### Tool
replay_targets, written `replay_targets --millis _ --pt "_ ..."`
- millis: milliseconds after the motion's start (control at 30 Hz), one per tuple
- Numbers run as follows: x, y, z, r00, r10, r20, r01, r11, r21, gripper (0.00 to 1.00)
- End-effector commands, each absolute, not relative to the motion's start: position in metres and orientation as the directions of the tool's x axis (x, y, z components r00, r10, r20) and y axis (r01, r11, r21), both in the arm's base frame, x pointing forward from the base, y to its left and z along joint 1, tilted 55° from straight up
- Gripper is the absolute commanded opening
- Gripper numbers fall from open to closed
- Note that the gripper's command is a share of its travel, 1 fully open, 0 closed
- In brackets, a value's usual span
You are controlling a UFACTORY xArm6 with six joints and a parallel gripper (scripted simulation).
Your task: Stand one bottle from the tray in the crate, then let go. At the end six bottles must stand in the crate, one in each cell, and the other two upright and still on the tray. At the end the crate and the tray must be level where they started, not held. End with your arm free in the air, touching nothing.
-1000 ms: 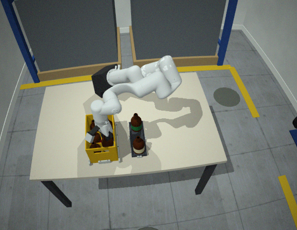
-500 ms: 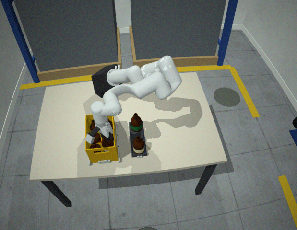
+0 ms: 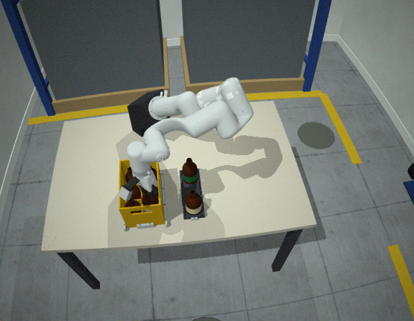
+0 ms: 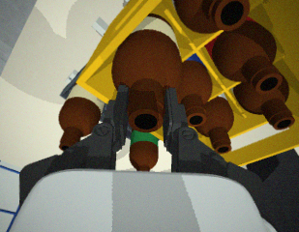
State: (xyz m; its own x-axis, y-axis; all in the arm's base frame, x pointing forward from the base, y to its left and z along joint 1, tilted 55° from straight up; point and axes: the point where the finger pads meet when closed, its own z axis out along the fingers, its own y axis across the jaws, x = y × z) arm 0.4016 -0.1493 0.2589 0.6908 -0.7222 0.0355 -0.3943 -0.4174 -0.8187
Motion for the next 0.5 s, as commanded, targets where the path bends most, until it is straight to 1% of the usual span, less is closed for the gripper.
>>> replay_targets --millis 0,467 --pt "0.4018 -0.1502 0.2598 0.69 -0.723 0.038 -0.394 -0.418 -0.819 0.0" --pt "0.4031 -0.149 0.2585 0.69 -0.723 0.038 -0.394 -0.418 -0.819 0.0"
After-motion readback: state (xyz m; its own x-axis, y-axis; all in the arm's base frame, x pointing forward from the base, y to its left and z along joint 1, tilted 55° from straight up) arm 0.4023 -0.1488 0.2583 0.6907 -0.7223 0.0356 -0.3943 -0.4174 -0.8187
